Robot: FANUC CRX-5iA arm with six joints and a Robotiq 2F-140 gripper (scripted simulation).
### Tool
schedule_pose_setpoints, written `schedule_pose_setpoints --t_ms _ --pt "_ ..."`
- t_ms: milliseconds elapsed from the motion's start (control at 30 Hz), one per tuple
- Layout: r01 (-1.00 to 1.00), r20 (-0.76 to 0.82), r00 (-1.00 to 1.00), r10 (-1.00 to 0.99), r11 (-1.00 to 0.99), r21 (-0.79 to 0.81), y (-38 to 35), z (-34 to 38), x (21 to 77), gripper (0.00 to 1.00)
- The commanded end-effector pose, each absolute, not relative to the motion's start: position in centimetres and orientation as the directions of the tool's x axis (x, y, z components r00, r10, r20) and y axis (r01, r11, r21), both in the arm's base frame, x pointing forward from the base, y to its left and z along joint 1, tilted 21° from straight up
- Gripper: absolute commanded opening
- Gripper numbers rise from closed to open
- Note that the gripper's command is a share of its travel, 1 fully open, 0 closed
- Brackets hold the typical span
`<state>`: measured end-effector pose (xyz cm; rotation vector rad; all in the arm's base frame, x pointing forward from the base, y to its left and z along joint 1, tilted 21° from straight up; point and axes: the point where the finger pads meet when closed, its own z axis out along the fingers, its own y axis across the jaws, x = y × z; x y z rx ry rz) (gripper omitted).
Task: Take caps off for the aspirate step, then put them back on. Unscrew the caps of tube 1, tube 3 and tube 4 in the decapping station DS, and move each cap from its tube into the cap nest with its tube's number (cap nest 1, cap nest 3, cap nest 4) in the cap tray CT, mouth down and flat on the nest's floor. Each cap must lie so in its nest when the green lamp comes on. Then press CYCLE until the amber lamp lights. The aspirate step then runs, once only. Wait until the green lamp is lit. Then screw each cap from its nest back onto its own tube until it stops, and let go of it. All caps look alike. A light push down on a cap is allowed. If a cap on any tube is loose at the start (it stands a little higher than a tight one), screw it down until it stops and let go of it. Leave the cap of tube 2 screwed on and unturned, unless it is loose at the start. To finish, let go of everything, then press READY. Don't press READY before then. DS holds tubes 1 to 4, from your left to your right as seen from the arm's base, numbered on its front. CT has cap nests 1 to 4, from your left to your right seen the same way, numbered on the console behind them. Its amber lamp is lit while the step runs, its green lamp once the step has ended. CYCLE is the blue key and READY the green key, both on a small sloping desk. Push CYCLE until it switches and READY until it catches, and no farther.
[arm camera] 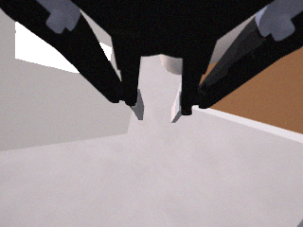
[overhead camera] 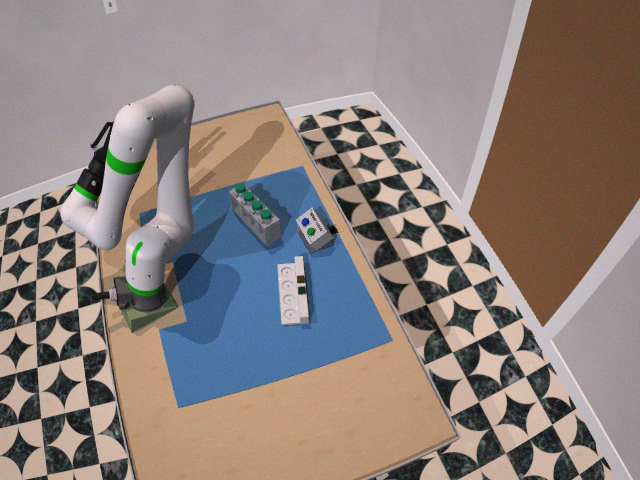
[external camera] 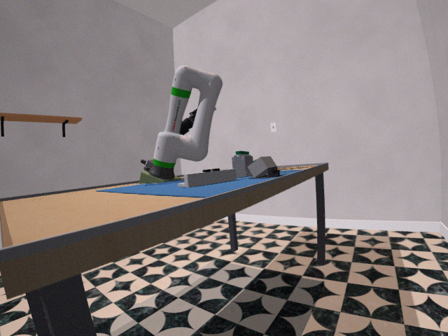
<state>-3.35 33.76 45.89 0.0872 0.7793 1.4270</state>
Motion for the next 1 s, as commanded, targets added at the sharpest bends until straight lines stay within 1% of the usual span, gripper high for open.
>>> schedule_pose_setpoints --t_ms 0,467,500,667,833,900,967 --pt "-0.848 -0.428 -0.055 0.902 0.185 0.497 33.8 45.9 -3.4 0.35" --pt "-0.848 -0.428 -0.055 0.902 0.185 0.497 33.8 45.9 -3.4 0.35" --pt "-0.849 -0.443 -0.056 0.895 0.191 0.492 33.2 45.7 -2.8 0.35" --pt "-0.768 -0.393 -0.001 0.920 0.250 0.589 33.7 45.8 -0.3 0.35" --pt "-0.768 -0.393 -0.001 0.920 0.250 0.589 34.1 46.0 2.2 0.35" --pt "-0.768 -0.393 -0.001 0.920 0.250 0.589 34.1 46.0 2.2 0.35" --pt "-0.729 -0.374 0.023 0.927 0.271 0.628 34.0 46.0 3.2 0.35"
